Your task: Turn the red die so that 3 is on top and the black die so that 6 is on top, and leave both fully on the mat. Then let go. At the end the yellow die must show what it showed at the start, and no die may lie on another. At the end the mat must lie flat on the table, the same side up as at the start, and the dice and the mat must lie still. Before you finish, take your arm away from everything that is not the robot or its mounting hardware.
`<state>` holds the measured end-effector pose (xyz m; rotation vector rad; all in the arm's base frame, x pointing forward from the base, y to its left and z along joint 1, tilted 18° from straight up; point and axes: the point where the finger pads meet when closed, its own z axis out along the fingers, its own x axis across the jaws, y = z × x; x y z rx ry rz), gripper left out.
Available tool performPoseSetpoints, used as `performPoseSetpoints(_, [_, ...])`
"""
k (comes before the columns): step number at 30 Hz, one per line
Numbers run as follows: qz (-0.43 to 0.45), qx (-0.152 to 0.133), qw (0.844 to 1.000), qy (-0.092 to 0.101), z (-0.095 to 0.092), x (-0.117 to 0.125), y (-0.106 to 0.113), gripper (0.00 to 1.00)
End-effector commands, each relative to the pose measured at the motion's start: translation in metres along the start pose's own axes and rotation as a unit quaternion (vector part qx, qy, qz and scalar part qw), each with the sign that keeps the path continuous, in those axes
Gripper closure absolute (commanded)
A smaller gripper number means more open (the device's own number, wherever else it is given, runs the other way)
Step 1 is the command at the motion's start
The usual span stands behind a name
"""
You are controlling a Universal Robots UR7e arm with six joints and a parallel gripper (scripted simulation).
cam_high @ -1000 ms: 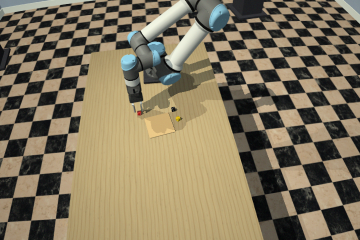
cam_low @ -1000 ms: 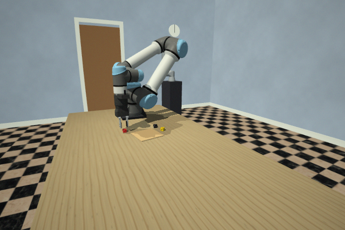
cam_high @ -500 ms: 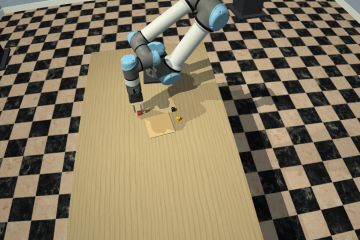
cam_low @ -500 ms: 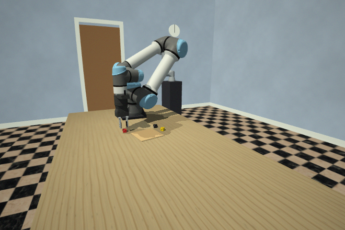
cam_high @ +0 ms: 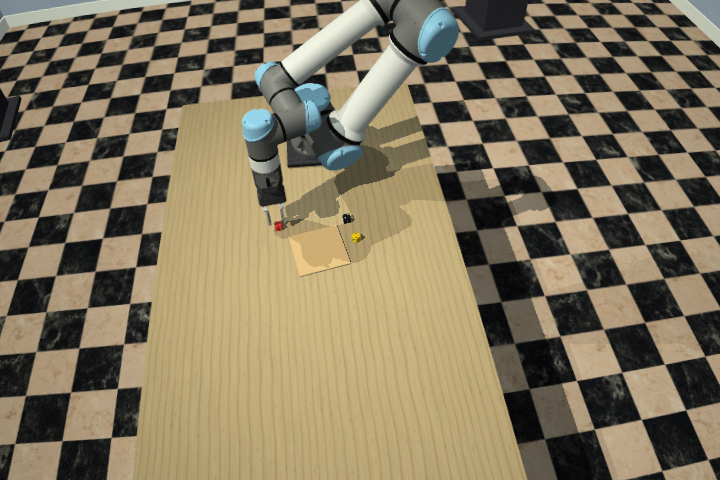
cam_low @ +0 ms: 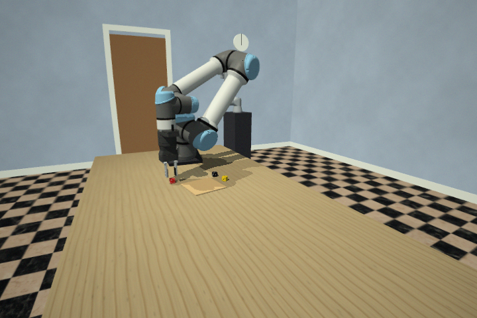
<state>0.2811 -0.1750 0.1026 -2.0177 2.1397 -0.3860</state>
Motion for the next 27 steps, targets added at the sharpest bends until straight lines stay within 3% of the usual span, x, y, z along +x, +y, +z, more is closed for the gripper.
performPoseSetpoints(1, [0.000, -0.001, 1.000, -0.003, 0.0024, -0.0021, 0.0011, 0.30])
performPoseSetpoints(27, [0.000, -0.001, 1.000, -0.003, 0.0024, -0.0043, 0.0022, 0.30])
